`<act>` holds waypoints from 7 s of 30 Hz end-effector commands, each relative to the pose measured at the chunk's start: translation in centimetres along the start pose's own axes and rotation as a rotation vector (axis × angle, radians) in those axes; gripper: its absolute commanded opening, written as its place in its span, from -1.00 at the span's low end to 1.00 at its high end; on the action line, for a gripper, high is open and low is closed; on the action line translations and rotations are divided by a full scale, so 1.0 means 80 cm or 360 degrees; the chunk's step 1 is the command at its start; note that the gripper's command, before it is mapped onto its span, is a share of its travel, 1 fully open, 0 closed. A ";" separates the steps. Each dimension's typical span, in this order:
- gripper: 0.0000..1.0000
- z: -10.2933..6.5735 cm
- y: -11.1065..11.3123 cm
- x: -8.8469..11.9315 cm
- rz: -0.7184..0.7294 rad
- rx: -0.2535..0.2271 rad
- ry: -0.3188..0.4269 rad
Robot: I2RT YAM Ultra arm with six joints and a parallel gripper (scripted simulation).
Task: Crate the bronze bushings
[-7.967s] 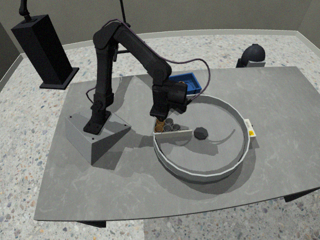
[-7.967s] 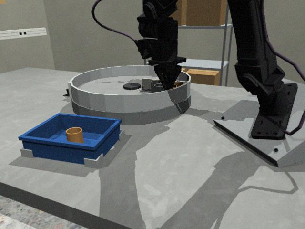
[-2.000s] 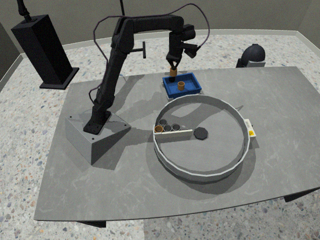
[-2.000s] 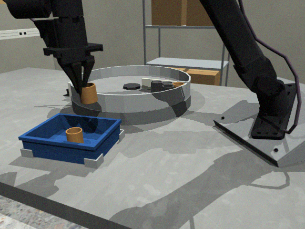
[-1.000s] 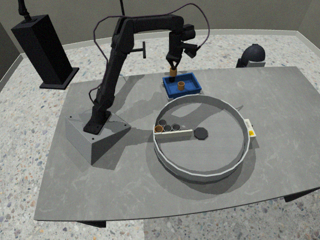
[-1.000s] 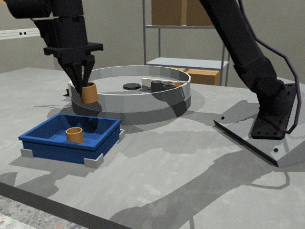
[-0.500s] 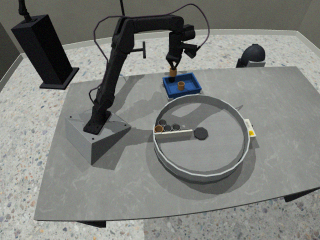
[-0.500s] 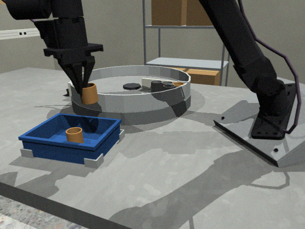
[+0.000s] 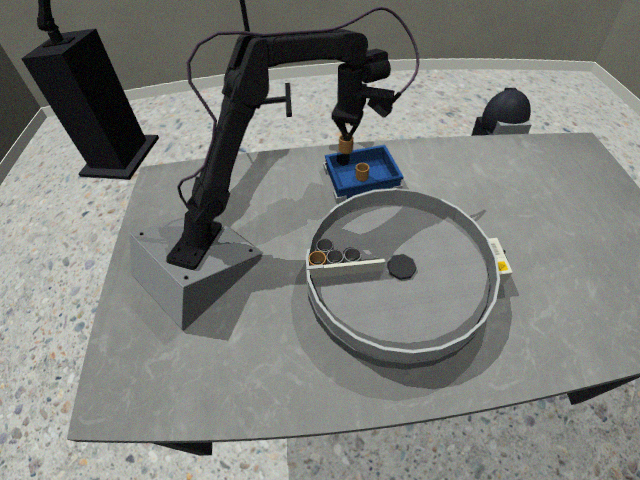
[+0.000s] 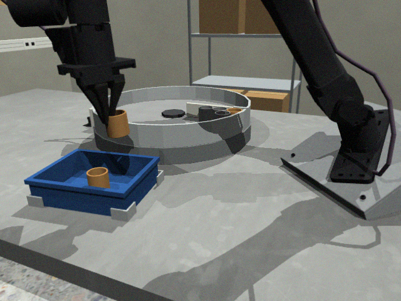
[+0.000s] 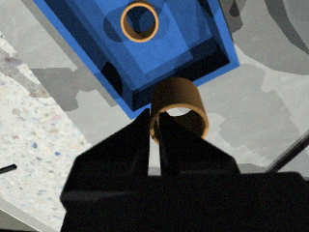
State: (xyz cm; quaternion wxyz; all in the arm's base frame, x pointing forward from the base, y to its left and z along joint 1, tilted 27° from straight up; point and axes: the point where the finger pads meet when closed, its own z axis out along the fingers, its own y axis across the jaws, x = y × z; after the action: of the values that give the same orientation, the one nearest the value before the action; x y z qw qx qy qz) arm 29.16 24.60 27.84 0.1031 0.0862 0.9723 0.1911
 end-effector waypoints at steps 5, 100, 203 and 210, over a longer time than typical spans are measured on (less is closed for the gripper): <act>-1.00 -0.025 0.005 -0.008 0.0002 -0.0047 -0.0081; -1.00 -0.020 0.002 -0.004 0.0000 -0.0040 -0.0073; -1.00 0.053 0.016 -0.010 -0.0008 -0.0064 -0.0088; -1.00 0.053 0.016 -0.010 -0.0008 -0.0064 -0.0088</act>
State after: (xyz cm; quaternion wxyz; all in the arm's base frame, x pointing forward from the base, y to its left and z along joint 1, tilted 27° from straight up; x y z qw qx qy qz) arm 30.86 27.11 22.06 0.1035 0.0869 0.9721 0.1915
